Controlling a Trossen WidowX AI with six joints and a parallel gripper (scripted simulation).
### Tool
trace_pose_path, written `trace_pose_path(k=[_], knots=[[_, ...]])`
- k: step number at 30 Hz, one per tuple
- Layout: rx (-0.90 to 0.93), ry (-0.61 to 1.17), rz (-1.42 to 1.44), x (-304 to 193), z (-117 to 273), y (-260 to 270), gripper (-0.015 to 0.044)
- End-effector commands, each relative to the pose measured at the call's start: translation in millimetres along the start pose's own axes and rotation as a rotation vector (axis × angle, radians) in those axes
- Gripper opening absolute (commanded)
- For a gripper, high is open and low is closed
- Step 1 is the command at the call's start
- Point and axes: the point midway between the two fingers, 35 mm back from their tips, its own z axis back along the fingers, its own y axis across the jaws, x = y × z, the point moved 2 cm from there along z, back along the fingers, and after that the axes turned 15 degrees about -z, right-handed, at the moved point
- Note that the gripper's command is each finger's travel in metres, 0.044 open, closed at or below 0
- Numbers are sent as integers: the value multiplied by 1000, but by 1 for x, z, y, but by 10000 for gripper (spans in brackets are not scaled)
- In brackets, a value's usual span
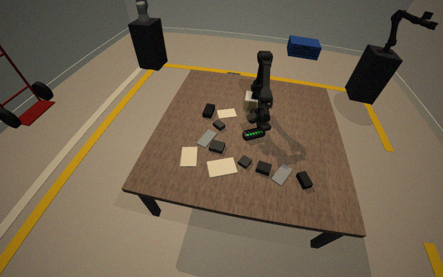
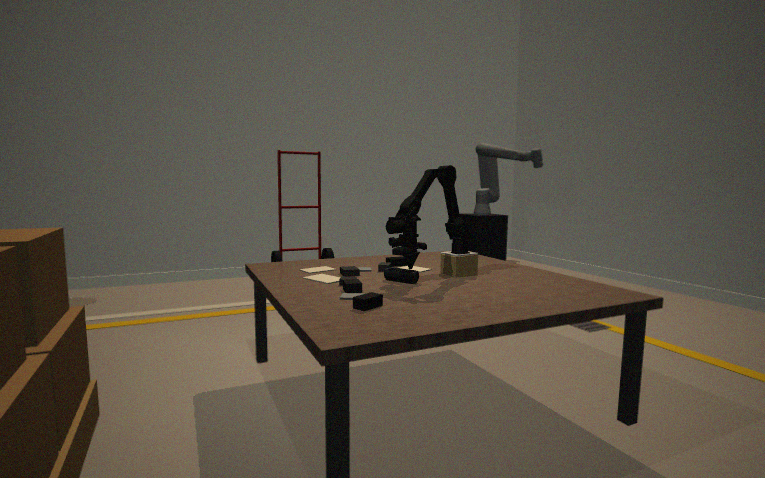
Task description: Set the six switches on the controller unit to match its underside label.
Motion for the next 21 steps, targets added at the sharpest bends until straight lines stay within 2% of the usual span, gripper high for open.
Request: trace_pose_path(k=[1, 6, 10, 21], knots=[[29, -4, -2, 1, 29, 4, 0], [29, -5, -2, 3, 30, 6, 0], [30, -7, -2, 29, 34, 21, 0], [30, -7, -2, 27, 34, 22, 0]])
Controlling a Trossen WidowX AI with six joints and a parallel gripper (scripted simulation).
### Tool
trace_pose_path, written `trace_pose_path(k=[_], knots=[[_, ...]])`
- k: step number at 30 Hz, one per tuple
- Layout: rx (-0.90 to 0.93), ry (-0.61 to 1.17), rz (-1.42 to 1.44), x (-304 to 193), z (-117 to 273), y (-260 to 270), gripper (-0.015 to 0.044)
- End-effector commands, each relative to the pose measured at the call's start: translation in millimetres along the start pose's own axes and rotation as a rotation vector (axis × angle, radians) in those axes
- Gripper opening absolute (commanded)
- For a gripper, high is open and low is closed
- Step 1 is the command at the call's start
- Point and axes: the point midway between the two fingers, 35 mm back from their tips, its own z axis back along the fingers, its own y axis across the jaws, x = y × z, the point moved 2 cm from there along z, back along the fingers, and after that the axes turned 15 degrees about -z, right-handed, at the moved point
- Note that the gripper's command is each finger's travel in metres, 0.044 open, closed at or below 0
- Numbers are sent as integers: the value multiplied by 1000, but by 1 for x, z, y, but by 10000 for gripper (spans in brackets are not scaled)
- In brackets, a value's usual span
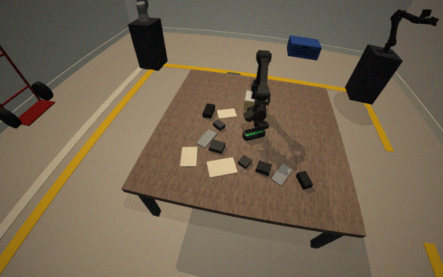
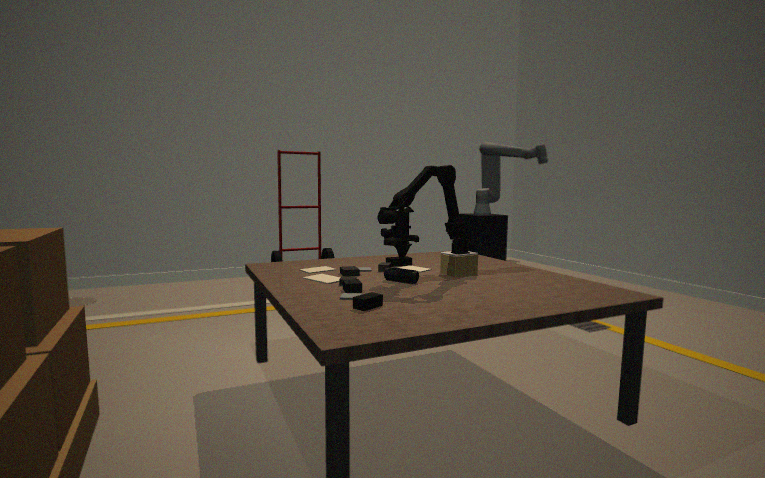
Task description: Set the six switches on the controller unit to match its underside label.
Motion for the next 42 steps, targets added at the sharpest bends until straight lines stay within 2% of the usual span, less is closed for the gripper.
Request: trace_pose_path(k=[1, 33, 42], knots=[[-3, 1, 6, 0, 0, 1, 0], [-3, 1, 6, 0, 0, 1, 0], [0, 2, 6, -12, -29, 44, 0]])
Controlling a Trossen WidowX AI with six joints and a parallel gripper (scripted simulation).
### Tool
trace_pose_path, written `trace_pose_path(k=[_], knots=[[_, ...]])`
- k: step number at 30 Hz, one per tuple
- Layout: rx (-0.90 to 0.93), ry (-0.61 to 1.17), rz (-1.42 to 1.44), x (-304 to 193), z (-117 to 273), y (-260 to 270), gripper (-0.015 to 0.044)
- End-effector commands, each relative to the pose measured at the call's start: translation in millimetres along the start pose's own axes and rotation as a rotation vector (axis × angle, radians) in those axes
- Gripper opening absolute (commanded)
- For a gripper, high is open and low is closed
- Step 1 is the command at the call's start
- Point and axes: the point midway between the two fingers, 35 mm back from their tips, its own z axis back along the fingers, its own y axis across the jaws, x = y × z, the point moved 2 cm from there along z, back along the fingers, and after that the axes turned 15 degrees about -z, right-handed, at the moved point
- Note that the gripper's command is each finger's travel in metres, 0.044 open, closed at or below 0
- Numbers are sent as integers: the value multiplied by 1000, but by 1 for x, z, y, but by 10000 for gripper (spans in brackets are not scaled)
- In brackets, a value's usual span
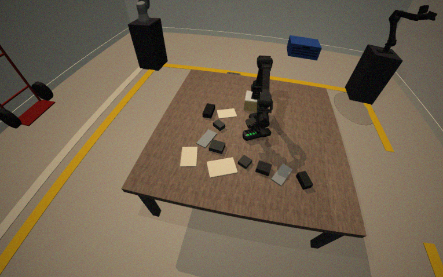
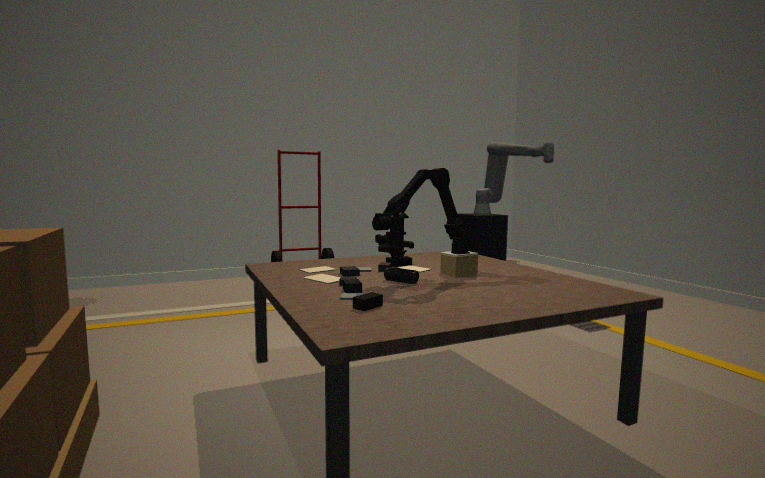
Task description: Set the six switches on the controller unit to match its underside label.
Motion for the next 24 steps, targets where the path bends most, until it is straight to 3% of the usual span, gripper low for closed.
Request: trace_pose_path(k=[1, 15, 20, 24], knots=[[-6, -1, -8, -2, -7, 7, 0], [-7, 0, -2, -2, -7, 6, 0], [-7, 0, -2, -2, 40, 7, 131], [-7, 0, -2, -2, 43, 7, 236]])
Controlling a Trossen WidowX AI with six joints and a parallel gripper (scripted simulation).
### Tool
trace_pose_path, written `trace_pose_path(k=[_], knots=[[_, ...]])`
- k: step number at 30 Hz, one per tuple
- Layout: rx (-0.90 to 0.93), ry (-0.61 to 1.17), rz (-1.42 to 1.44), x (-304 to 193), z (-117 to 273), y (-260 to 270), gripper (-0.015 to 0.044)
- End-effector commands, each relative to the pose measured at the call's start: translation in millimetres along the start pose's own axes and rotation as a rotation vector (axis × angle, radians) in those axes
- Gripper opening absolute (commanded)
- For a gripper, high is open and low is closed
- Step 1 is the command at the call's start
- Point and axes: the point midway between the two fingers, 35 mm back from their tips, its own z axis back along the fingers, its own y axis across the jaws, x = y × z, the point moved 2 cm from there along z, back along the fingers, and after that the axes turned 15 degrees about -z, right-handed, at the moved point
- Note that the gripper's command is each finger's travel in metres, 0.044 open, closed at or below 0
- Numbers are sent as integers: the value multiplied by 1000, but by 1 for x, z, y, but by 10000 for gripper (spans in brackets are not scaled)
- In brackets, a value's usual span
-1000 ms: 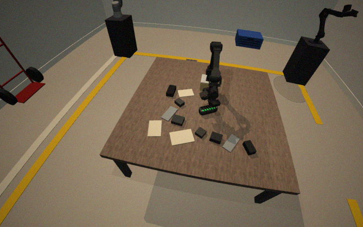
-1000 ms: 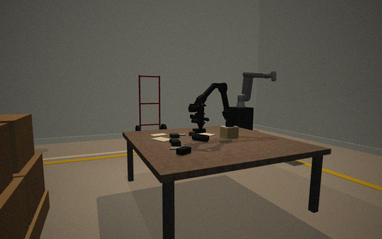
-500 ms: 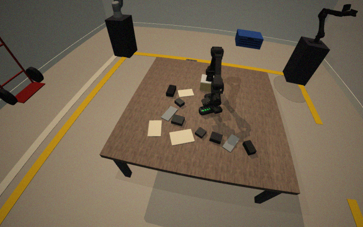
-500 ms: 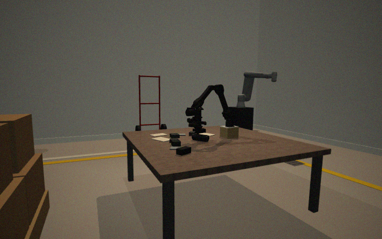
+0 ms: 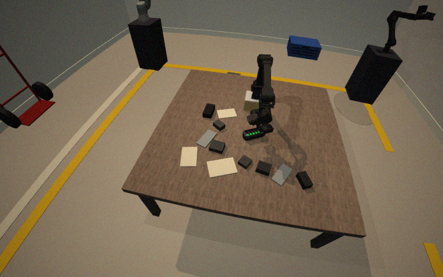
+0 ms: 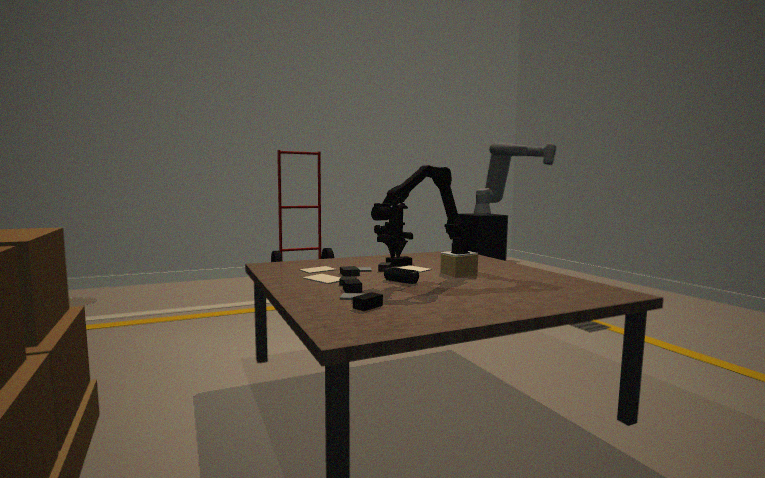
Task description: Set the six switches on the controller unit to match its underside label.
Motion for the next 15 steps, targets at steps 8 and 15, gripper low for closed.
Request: trace_pose_path(k=[8, 15], knots=[[-7, 1, -3, 0, 6, -1, 79], [-7, 1, -3, 0, 6, -1, 0]])
